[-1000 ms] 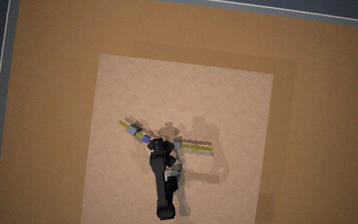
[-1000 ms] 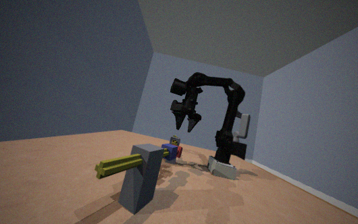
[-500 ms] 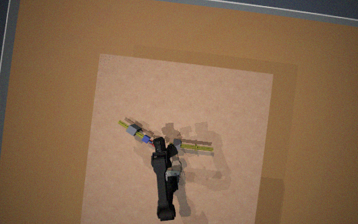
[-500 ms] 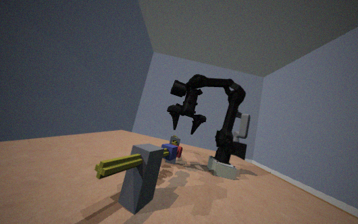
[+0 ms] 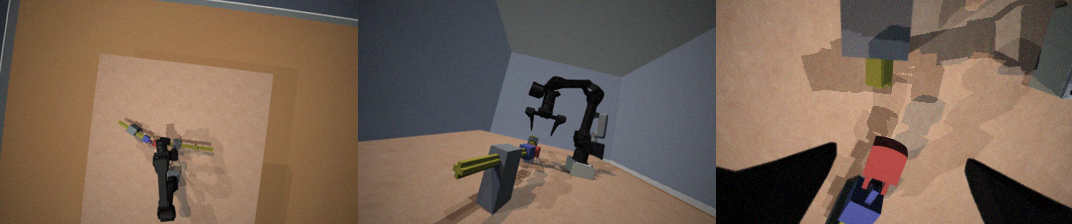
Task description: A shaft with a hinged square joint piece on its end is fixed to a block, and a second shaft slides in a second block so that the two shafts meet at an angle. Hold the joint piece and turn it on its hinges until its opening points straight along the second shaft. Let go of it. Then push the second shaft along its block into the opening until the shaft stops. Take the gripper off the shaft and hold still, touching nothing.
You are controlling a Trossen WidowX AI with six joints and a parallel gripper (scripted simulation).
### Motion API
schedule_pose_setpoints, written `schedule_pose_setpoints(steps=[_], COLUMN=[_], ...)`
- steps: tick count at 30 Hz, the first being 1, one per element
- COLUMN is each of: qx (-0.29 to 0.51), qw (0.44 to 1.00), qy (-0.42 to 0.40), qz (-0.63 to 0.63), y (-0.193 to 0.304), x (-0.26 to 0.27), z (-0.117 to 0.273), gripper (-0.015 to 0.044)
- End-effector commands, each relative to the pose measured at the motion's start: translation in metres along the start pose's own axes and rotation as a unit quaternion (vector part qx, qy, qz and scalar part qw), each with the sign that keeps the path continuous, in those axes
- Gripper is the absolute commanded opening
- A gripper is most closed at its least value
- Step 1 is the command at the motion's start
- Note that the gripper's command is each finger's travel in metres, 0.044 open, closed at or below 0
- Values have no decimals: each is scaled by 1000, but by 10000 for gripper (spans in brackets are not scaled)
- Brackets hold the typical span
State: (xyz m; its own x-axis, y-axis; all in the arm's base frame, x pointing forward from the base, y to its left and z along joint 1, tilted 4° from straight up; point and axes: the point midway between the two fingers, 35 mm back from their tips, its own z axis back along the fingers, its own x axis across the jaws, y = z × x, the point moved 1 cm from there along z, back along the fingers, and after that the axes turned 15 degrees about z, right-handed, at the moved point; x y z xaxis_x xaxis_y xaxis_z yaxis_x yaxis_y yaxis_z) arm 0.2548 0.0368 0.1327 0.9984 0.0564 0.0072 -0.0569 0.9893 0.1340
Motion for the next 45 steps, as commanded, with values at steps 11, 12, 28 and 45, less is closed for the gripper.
schedule_pose_setpoints(steps=[11,12,28,45], qx=[10,10,10,12], qw=[993,993,993,993], qy=[-5,-5,-4,-5], qz=[-120,-120,-120,-120], y=[-2,-2,-10,34], x=[0,0,-5,18], z=[-6,-9,-80,-89], gripper=[440,440,440,440])
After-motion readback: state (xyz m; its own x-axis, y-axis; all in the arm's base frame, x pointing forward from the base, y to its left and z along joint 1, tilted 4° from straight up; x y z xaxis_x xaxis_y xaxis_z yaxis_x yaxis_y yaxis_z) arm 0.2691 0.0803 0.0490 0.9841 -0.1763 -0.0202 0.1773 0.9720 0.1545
